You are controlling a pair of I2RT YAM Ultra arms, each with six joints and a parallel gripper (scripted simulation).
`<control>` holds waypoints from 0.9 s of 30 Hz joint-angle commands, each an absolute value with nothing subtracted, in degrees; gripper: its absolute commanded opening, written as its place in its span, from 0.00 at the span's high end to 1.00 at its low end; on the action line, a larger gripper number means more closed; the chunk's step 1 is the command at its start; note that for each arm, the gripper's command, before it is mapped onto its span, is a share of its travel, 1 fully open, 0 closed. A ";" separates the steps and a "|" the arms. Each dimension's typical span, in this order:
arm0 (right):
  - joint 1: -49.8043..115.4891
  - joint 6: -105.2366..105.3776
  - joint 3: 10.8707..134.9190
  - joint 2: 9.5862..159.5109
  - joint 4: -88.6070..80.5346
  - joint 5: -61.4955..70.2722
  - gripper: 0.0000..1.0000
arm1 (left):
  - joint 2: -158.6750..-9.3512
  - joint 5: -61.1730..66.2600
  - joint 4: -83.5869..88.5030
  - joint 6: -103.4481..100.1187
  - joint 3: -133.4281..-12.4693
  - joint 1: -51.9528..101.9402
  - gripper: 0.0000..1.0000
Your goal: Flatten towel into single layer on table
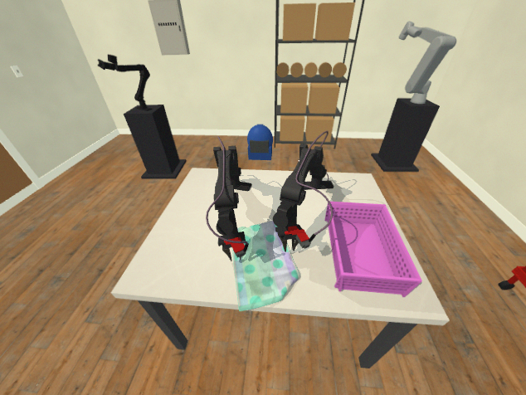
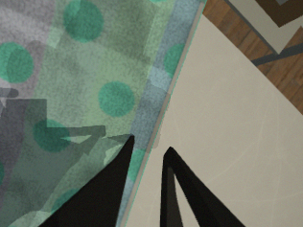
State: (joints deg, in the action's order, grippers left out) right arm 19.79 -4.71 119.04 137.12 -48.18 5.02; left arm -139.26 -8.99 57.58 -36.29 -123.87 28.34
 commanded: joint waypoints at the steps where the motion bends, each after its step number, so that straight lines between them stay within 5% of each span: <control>1: 20.39 -4.29 116.51 137.83 -46.08 5.40 0.66 | -137.66 -9.42 55.88 -36.69 -121.79 28.43 0.66; 27: 20.31 -4.24 111.21 139.55 -38.77 5.08 0.66 | -139.59 -8.77 48.68 -36.60 -115.98 28.52 0.66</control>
State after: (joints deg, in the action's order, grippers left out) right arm 19.77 -4.71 112.51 138.80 -39.57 5.15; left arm -140.33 -9.43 49.95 -36.34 -117.27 28.36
